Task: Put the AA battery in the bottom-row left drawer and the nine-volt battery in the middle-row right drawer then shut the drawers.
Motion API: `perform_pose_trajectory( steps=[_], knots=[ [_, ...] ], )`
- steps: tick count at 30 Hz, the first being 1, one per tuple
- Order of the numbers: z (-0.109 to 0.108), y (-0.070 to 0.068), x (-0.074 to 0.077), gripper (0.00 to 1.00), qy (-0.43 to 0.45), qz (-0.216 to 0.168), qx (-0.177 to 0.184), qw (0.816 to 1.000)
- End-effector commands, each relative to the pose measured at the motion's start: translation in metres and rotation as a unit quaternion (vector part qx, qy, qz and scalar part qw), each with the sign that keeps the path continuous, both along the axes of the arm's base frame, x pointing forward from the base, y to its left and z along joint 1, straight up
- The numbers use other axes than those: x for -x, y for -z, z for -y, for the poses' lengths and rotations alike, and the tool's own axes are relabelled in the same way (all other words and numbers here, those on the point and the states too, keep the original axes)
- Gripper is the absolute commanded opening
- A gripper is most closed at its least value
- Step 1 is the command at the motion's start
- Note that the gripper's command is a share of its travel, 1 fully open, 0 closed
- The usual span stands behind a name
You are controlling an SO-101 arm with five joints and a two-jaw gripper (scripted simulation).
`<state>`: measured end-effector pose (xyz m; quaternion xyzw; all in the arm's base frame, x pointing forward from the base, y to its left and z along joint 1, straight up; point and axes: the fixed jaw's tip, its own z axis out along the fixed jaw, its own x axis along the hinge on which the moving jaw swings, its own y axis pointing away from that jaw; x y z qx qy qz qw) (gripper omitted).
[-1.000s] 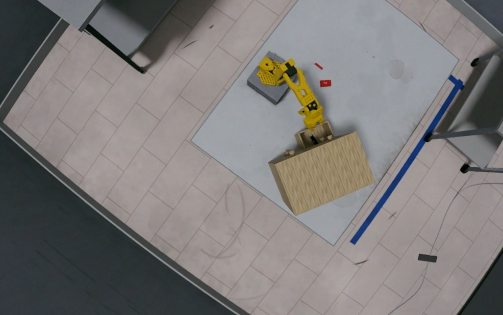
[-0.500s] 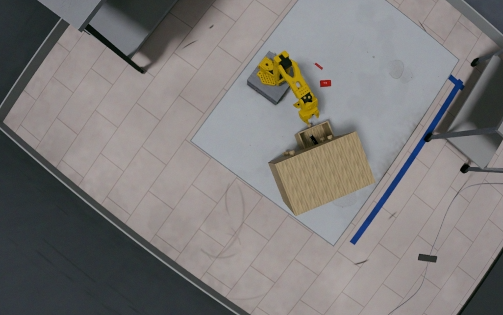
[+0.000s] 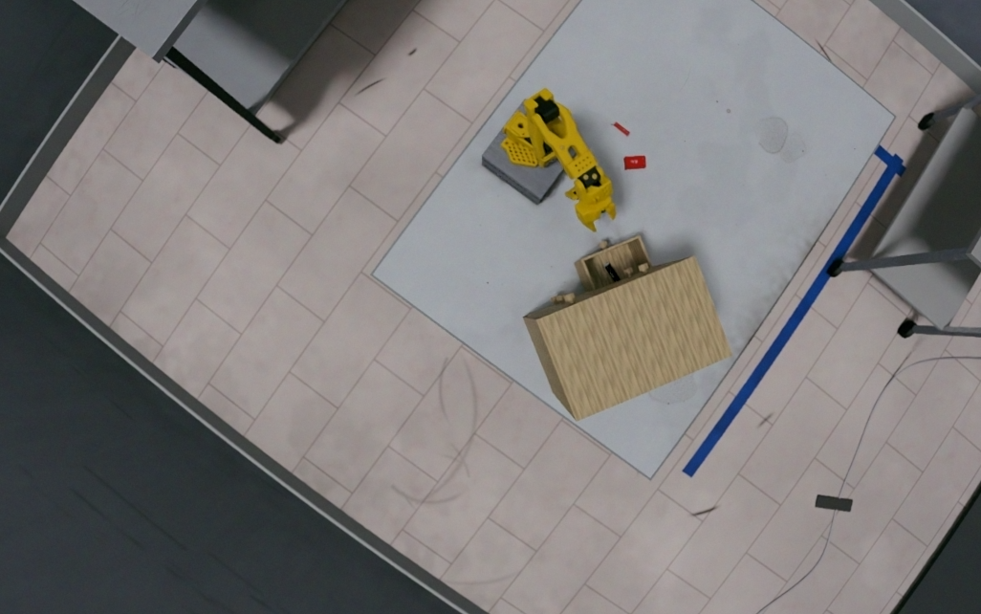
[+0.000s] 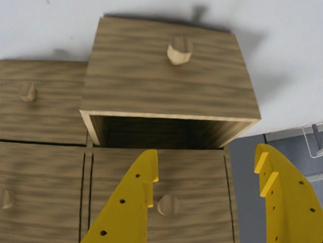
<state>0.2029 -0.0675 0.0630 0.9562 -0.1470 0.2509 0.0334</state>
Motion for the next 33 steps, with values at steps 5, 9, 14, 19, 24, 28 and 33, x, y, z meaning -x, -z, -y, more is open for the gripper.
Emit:
perform_pose_trajectory(
  steps=[5,9,14,19,24,28,33],
  knots=[
    [-0.011,0.000,0.031,0.25,0.003,0.005,-0.004,1.000],
    [-0.013,0.002,0.038,0.25,0.003,0.005,-0.004,1.000],
    [-0.018,0.010,0.052,0.25,0.002,0.005,-0.005,1.000],
    [-0.020,0.016,0.060,0.25,0.002,0.005,-0.005,1.000],
    [-0.020,0.016,0.060,0.25,0.002,0.005,-0.005,1.000],
    [-0.020,0.016,0.060,0.25,0.002,0.005,-0.005,1.000],
    [-0.020,0.016,0.060,0.25,0.002,0.005,-0.005,1.000]
  ],
)
